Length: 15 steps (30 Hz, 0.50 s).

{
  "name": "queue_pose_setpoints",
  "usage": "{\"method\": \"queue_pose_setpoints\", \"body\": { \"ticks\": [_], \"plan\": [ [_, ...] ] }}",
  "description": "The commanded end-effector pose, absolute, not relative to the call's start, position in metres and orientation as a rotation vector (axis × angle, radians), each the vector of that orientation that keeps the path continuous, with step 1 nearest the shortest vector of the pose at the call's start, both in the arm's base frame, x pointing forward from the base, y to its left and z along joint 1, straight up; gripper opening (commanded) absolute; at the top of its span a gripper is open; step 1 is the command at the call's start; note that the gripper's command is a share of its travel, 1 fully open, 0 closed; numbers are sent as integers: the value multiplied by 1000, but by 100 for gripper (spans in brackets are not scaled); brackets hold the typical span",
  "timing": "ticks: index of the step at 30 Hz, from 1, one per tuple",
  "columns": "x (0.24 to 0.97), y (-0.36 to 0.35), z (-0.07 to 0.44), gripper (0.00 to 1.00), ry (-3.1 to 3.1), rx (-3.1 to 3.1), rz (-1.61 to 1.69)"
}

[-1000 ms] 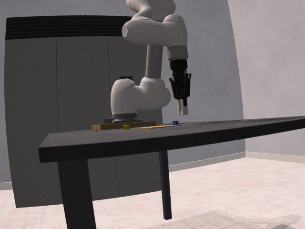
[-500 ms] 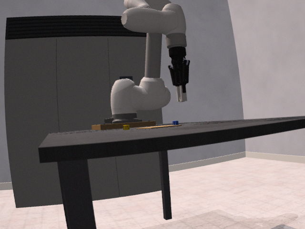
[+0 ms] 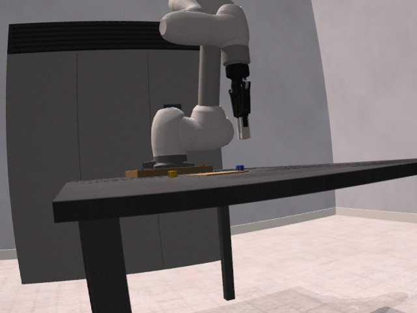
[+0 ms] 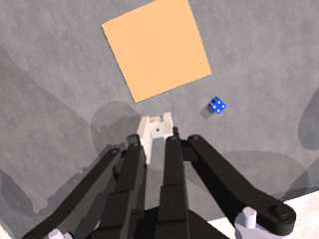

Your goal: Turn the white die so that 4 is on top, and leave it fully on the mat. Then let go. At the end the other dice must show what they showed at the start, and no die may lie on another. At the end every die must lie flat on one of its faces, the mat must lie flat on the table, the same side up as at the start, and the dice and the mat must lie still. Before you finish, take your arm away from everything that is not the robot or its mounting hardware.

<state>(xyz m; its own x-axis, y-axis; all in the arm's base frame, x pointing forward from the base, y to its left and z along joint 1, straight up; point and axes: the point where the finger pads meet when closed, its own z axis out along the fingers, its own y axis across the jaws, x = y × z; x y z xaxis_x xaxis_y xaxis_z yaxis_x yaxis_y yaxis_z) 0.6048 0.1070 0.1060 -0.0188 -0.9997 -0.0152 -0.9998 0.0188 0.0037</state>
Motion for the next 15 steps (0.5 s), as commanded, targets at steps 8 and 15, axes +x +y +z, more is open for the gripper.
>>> {"method": "queue_pose_setpoints", "body": {
  "ticks": [8,15],
  "plan": [
    [601,80,107,9,2666,-1658,13],
    [598,61,108,9,2890,-1229,13]
  ]
}}
